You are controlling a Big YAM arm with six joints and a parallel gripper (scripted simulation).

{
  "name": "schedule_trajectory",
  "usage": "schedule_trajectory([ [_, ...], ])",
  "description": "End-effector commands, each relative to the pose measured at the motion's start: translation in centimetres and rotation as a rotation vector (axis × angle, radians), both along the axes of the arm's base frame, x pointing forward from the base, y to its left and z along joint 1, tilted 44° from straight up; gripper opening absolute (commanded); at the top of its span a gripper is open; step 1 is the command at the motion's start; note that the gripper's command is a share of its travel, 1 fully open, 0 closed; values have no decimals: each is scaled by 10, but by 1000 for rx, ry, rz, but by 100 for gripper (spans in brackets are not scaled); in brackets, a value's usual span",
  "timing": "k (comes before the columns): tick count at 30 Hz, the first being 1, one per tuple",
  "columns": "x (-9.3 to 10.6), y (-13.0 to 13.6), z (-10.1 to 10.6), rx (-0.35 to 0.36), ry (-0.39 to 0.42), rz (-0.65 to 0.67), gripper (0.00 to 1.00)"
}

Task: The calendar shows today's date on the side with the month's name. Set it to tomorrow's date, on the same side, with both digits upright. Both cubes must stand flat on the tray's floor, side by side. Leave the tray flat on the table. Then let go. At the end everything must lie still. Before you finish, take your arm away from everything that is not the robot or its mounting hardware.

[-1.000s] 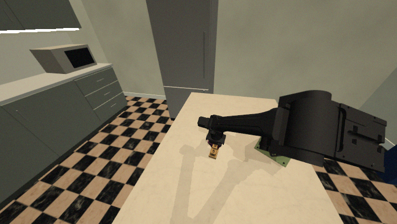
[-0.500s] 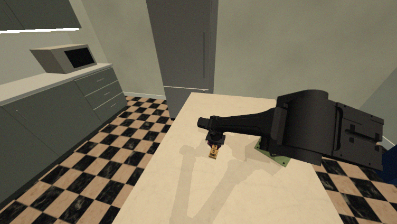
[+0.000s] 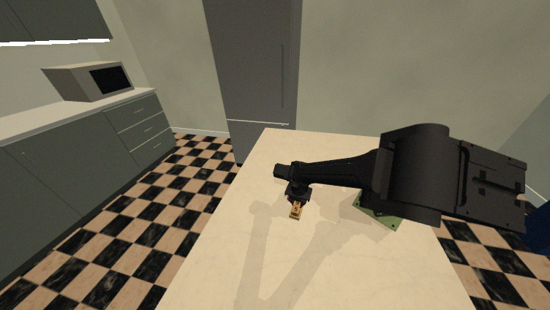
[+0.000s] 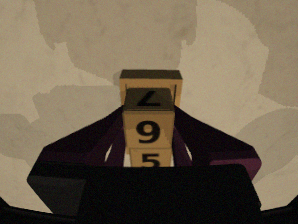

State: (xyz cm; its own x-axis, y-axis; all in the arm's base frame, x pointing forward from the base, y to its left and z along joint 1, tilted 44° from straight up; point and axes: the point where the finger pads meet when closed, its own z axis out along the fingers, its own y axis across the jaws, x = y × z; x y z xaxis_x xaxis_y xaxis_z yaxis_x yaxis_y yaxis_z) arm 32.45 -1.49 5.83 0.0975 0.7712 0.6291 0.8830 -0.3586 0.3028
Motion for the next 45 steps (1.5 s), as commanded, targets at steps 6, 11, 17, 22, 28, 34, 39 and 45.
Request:
schedule_trajectory([
  [6, 2, -1, -2, 1, 6, -14, 27],
  [11, 2, -1, -2, 1, 6, -14, 27],
  [17, 2, -1, -2, 1, 6, -14, 27],
  [22, 2, -1, -2, 1, 6, -14, 27],
  [28, 2, -1, -2, 0, 6, -14, 27],
  [34, 2, 1, -3, 1, 8, -9, 27],
  [39, 1, 0, -4, 1, 8, -12, 27],
  [45, 1, 1, -4, 1, 7, -12, 27],
])
